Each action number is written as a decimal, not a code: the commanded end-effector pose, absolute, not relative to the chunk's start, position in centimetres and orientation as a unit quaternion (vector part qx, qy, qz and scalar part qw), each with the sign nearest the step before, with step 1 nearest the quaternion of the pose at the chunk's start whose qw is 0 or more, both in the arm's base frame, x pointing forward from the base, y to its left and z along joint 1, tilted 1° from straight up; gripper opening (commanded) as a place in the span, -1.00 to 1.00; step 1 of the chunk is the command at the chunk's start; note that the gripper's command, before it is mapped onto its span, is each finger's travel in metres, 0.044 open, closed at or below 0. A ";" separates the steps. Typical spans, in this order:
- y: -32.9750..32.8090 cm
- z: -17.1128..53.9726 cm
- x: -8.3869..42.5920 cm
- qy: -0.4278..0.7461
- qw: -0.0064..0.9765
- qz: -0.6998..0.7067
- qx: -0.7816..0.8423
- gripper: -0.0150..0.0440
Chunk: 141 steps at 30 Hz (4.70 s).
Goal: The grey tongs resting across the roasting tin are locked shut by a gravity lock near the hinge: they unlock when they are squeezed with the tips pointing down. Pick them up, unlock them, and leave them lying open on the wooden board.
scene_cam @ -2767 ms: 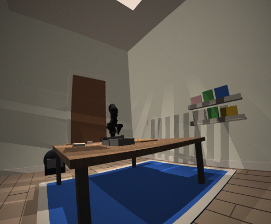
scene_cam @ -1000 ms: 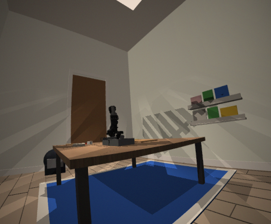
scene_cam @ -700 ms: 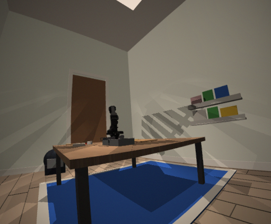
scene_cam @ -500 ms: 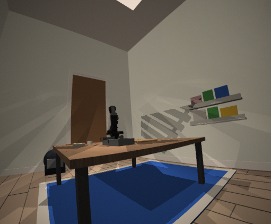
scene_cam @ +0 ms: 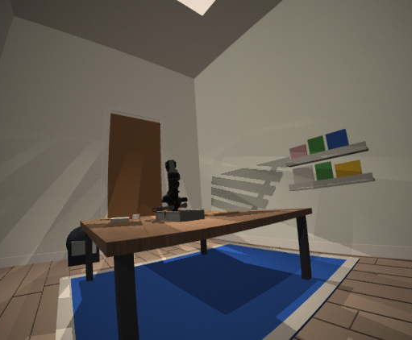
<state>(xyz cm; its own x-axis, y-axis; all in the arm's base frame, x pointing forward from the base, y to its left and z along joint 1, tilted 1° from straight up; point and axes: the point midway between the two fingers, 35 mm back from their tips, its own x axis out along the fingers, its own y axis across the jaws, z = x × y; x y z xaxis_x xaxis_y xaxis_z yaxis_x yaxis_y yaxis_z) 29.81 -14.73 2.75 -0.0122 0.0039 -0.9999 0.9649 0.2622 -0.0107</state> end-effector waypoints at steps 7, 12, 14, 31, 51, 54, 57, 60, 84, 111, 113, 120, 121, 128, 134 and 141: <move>-14.8 11.3 30.1 0.553 0.569 -0.431 0.430 -1.00; -14.8 11.3 30.1 0.553 0.569 -0.431 0.430 -1.00; -14.8 11.3 30.1 0.553 0.569 -0.431 0.430 -1.00; -8.5 11.0 32.1 0.593 0.608 -0.373 0.373 -1.00; 2.6 11.1 32.7 0.646 0.659 -0.270 0.275 -1.00; 4.2 11.1 32.5 0.653 0.665 -0.254 0.260 -1.00; 4.5 11.2 32.5 0.654 0.666 -0.250 0.256 -1.00; 5.1 11.2 32.3 0.656 0.668 -0.245 0.251 -1.00; 17.0 11.2 26.9 0.693 0.702 -0.110 0.120 -1.00; 21.2 10.2 22.8 0.603 0.794 -0.083 0.007 -1.00; 21.2 10.2 22.7 0.575 0.813 -0.089 -0.001 -1.00; 21.4 10.5 22.4 0.470 0.877 -0.100 -0.020 -1.00; 21.4 10.6 22.4 0.455 0.885 -0.101 -0.021 -1.00; 21.7 11.8 21.7 0.339 0.936 -0.097 -0.015 -1.00; 21.8 13.2 20.6 0.236 0.968 -0.085 0.005 -1.00; 21.9 14.1 19.8 0.176 0.981 -0.075 0.023 -1.00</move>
<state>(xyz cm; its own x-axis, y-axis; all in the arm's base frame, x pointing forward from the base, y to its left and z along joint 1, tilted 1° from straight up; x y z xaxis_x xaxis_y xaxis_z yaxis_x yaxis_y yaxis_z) 19.89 21.98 13.68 0.9123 -0.1412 -0.3844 0.1518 0.9884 -0.0029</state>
